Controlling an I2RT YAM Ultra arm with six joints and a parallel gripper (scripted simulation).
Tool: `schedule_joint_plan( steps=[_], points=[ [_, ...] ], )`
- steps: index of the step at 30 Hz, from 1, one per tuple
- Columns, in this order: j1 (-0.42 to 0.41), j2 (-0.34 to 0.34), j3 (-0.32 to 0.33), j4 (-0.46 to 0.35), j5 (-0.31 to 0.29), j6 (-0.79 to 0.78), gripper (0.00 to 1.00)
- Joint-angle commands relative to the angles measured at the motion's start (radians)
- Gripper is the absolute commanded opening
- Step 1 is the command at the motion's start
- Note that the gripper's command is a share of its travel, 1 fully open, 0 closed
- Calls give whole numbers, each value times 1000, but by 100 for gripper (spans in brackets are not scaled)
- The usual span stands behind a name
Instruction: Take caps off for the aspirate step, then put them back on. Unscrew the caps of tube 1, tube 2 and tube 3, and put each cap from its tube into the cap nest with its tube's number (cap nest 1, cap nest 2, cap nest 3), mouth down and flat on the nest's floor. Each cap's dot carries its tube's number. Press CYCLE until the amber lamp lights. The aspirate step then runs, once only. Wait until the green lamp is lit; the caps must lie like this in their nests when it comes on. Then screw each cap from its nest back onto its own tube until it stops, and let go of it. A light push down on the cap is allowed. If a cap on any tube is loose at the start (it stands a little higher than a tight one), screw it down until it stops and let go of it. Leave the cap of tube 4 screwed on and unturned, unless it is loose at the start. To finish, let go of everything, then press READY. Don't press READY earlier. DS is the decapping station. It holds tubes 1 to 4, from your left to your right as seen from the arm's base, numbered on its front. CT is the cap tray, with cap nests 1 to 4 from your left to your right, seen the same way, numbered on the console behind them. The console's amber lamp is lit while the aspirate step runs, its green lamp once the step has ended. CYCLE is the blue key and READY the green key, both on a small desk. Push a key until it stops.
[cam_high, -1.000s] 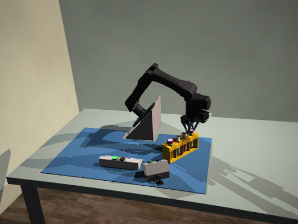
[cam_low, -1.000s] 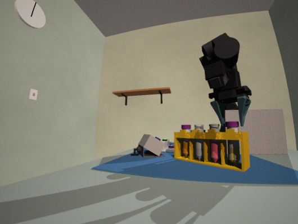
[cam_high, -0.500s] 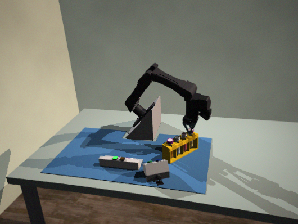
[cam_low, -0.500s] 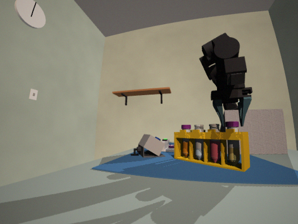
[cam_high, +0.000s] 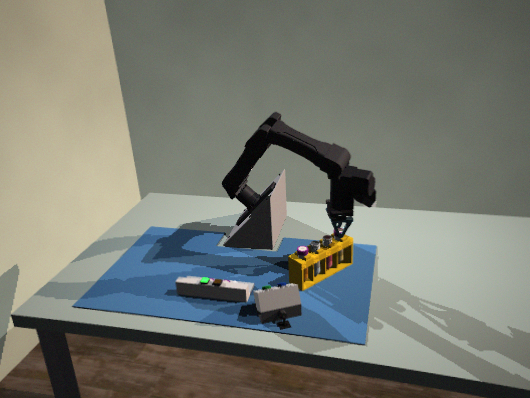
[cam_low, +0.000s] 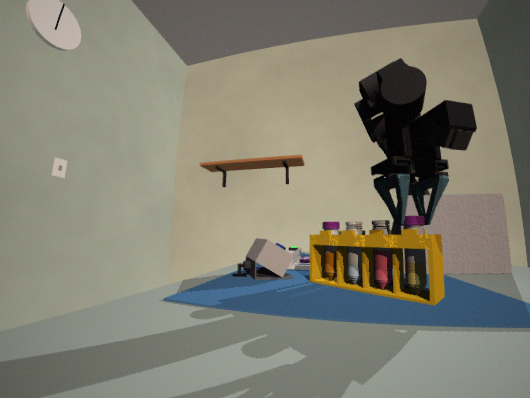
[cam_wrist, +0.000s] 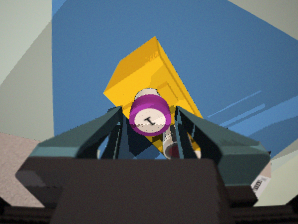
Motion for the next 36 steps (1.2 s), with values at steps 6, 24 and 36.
schedule_joint_plan(
  steps=[6,24,36],
  points=[
    [4,-5,19,-1,0,-326,49],
    [4,-7,16,0,0,-966,49],
    [4,-12,9,2,-1,-1104,0]
  ],
)
